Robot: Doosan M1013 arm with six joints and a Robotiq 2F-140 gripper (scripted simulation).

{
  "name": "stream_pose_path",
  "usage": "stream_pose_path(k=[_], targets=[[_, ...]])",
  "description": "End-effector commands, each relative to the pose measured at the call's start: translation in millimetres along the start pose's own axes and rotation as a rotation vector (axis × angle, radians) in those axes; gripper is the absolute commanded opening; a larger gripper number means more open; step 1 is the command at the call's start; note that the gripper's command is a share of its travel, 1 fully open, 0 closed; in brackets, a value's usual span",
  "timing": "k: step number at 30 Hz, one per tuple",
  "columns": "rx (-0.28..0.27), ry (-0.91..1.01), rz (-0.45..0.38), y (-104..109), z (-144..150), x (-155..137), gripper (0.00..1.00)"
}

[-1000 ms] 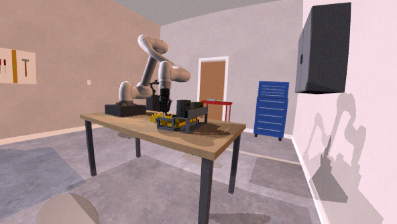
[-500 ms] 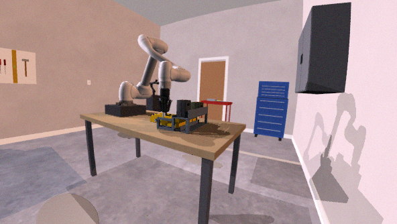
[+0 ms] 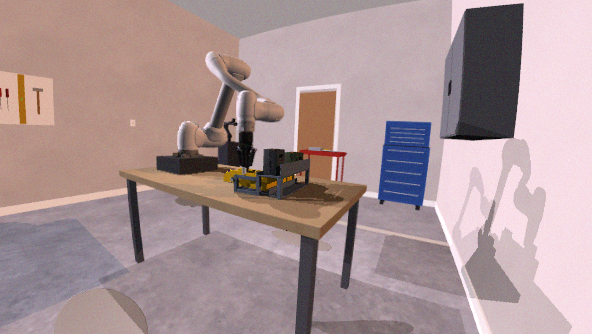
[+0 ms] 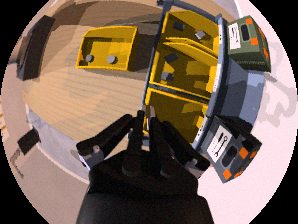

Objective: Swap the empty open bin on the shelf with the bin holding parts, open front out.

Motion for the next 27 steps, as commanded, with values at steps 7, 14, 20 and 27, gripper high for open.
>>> stream_pose_path(k=[7, 14, 20, 27], targets=[[0.001, 0.003, -0.004, 3.8, -10.0, 1.9, 0.10], [0.001, 0.003, -0.004, 3.8, -18.1, 3.3, 0.10], [0.001, 0.003, -0.004, 3.8, -30.8, 5.5, 0.10], [0.001, 0.003, -0.004, 3.8, -43.6, 7.7, 0.10]])
Point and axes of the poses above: the point where the finger pads meet when closed, its own y axis back along the fingers, its own z axis across the jaws, x = y × z, the point moved 5 cm from there along y, back along the fingers, and after that the axes turned 10 degrees about y, right-handed, at the moved point
